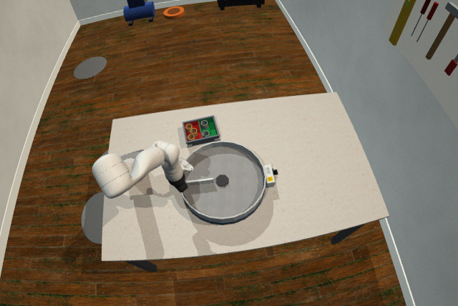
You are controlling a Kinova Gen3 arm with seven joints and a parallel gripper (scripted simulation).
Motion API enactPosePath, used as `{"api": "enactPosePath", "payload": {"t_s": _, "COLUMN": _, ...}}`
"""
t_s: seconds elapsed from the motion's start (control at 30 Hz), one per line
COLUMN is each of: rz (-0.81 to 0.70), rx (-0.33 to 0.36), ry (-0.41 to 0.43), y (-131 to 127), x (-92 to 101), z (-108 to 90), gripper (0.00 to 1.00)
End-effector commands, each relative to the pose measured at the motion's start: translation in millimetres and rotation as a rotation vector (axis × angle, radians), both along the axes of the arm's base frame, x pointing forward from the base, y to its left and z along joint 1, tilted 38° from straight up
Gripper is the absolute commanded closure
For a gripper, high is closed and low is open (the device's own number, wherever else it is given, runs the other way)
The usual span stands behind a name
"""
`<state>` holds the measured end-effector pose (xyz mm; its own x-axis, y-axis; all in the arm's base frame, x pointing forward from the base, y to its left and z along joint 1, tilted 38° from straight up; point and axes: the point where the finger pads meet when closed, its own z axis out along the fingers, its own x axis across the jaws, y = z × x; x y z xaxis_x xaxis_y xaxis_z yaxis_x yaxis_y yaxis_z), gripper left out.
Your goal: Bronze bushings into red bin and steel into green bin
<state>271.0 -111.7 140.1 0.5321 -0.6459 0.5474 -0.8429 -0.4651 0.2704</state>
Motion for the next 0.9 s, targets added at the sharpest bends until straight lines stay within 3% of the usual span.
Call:
{"api": "enactPosePath", "payload": {"t_s": 0.0, "rz": 0.003, "rx": 0.0, "ry": 0.003, "y": 2.7, "x": -0.4, "z": 2.5, "gripper": 1.0}}
{"api": "enactPosePath", "payload": {"t_s": 0.87, "rz": 0.003, "rx": 0.0, "ry": 0.003, "y": 6.3, "x": -0.8, "z": 7.2, "gripper": 1.0}}
